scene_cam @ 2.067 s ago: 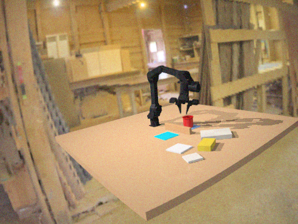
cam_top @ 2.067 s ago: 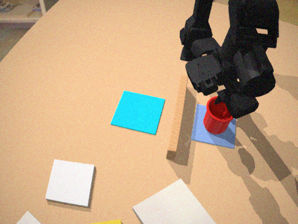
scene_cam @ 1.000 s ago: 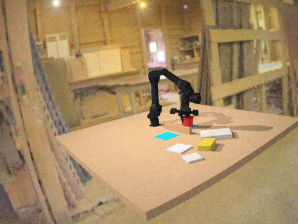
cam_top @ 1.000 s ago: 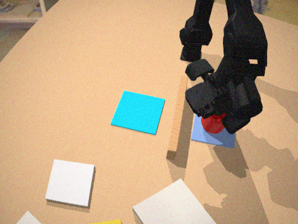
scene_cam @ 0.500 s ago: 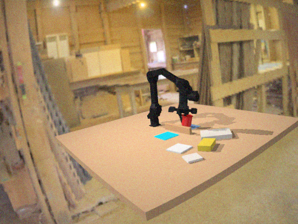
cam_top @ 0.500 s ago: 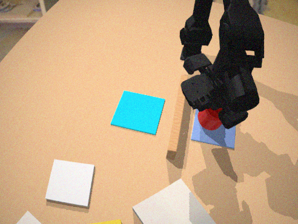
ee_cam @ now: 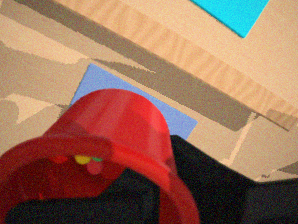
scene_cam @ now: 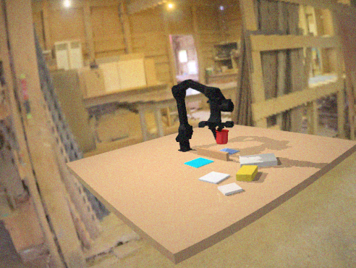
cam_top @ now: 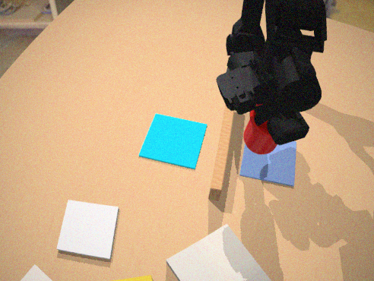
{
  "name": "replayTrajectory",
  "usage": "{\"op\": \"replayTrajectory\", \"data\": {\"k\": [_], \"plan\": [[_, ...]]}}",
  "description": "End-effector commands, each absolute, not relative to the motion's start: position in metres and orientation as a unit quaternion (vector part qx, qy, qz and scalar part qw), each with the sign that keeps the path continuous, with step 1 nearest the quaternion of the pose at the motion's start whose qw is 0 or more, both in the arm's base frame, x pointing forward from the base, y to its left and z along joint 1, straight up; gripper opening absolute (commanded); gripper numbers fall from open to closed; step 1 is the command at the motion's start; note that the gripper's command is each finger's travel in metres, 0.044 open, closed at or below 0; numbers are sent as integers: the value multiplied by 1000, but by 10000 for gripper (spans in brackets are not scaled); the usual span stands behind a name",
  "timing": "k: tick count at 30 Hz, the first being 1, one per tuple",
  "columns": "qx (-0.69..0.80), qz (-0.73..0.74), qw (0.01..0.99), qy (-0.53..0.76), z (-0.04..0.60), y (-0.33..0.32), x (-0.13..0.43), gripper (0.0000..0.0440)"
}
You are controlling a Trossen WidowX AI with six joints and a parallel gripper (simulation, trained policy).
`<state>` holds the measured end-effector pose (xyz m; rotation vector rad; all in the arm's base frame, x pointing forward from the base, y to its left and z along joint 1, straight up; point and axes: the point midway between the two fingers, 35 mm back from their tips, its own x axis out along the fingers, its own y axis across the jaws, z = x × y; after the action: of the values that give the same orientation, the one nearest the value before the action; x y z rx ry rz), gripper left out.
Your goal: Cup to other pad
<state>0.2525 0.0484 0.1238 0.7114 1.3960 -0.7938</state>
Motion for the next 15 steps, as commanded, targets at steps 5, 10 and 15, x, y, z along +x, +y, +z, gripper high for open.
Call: {"op": "replayTrajectory", "data": {"k": [5, 10, 15], "plan": [[346, -358, 641, 585, 141, 35, 261, 0], [365, -364, 645, 564, 148, 22, 268, 0], [380, -371, 649, 545, 151, 7, 274, 0]]}}
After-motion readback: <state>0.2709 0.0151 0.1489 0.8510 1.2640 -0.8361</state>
